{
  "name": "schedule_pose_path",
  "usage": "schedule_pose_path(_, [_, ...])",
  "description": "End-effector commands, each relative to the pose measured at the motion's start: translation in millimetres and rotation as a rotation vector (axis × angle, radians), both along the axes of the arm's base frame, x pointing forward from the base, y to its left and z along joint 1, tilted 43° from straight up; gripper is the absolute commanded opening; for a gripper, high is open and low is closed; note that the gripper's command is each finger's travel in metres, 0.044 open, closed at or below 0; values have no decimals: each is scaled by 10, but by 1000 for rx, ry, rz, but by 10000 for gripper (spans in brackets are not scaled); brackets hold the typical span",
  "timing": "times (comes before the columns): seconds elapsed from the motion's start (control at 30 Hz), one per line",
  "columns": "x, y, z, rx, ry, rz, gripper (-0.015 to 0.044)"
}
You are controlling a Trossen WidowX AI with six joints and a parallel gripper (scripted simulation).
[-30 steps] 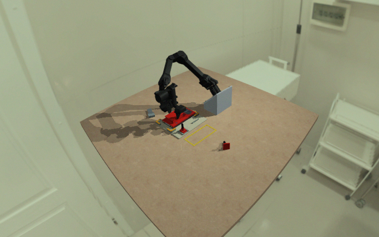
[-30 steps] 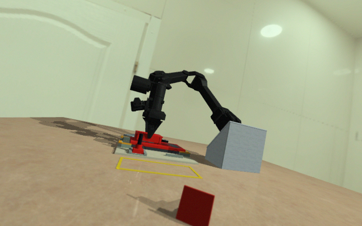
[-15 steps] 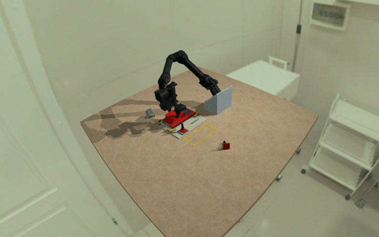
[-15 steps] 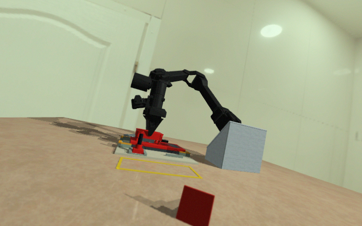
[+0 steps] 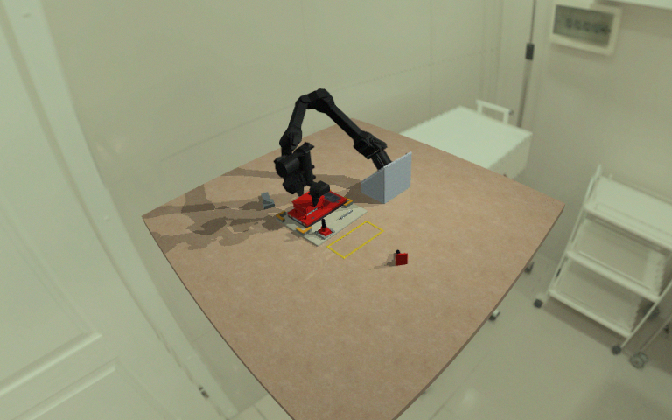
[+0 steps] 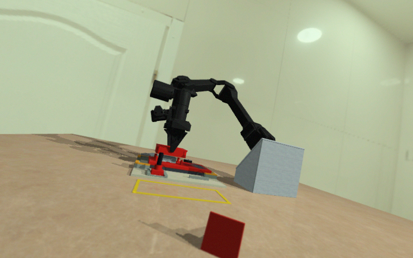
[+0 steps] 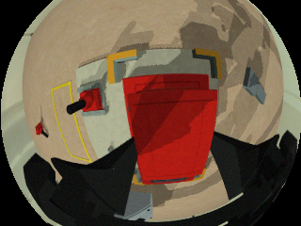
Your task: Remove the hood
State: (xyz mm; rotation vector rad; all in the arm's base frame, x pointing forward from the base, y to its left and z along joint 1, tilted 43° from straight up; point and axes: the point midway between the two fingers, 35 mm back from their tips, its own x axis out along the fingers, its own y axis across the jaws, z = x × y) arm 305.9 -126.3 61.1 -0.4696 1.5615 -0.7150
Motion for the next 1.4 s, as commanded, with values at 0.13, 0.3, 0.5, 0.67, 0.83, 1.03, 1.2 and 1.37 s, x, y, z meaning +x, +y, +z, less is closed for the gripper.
schedule_pose_path(0.13, [46,102,119,5,-14,0,0])
schedule_pose_path(0.3, [70,232,258,6,-14,0,0])
schedule_pose_path(0.5, [78,324,359,5,-14,-1,0])
schedule_pose_path(0.67, [94,347,235,7,-8,1,0])
schedule_pose_path(0.83, [157,508,97,23,-24,-5,0])
schedule_pose_path(1.03, [218,737,-68,35,-13,19,0])
schedule_pose_path(1.2, [252,910,-196,41,-6,31,0])
schedule_pose_path(1.37, [281,1070,-330,42,-8,27,0])
